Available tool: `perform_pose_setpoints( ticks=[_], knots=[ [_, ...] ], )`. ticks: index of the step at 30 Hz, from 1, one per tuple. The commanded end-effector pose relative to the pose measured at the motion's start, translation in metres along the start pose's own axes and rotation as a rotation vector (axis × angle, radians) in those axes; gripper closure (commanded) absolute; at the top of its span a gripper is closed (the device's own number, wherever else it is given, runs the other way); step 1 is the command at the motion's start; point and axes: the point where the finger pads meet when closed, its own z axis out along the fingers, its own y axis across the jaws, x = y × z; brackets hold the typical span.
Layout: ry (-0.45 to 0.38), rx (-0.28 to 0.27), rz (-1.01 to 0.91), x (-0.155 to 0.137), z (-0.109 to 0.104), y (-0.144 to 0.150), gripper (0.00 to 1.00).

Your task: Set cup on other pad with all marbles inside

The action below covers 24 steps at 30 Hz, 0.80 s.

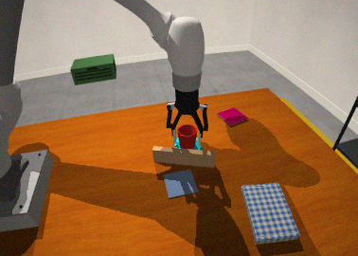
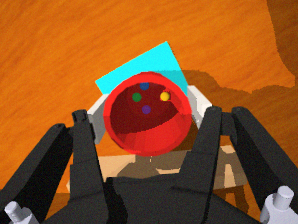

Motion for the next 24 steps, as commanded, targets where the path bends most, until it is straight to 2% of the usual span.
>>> perform_pose_setpoints(
  ticks=[1,9,24],
  knots=[
    [0.000,0.000,0.000,0.000,-0.002,0.000,0.41],
    [0.000,0.000,0.000,0.000,-0.011,0.000,0.41],
    [0.000,0.000,0.000,0.000,-0.054,0.000,0.41]
  ],
)
